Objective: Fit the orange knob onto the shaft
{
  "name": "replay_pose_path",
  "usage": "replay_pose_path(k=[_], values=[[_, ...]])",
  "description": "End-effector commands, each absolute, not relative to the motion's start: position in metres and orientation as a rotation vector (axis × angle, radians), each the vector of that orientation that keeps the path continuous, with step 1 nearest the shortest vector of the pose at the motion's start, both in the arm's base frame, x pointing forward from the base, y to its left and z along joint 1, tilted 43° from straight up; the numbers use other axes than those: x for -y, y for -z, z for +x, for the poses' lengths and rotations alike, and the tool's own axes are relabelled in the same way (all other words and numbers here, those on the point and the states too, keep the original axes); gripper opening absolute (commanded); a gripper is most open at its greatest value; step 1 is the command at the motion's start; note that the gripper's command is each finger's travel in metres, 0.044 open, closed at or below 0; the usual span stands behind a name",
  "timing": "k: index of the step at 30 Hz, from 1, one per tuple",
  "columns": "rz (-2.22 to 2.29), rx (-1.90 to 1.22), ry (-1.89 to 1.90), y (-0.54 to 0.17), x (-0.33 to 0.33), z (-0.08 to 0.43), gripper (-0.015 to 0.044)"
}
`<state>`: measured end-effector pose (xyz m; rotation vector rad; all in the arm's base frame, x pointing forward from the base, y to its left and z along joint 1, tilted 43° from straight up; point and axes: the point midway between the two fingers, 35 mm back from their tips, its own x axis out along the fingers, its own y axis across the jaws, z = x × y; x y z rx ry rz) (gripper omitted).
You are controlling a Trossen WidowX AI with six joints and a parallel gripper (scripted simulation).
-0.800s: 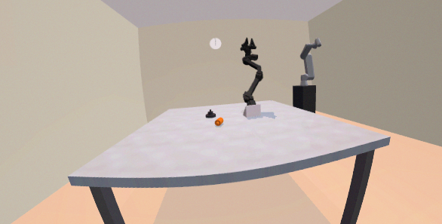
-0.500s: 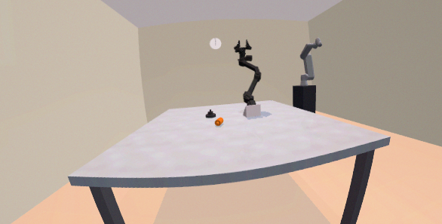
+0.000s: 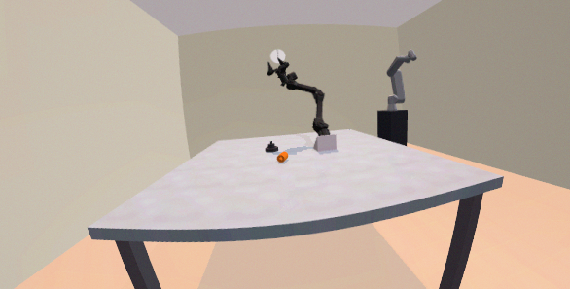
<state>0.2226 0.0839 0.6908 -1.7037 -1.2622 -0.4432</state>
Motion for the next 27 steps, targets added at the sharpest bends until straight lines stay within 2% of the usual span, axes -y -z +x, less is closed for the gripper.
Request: replay_pose_path(k=[1, 9, 15, 21, 27], values=[[-1.571, 1.115, 0.218, -0.656, -0.096, 0.288, 0.0440], [-1.317, 0.698, -0.184, -0.547, -0.133, 0.408, 0.0440], [-1.163, 0.323, -0.403, -0.438, -0.164, 0.467, 0.0440], [-1.047, -0.078, -0.557, -0.317, -0.192, 0.491, 0.0440], [-0.985, -0.508, -0.639, -0.192, -0.210, 0.478, 0.0440]])
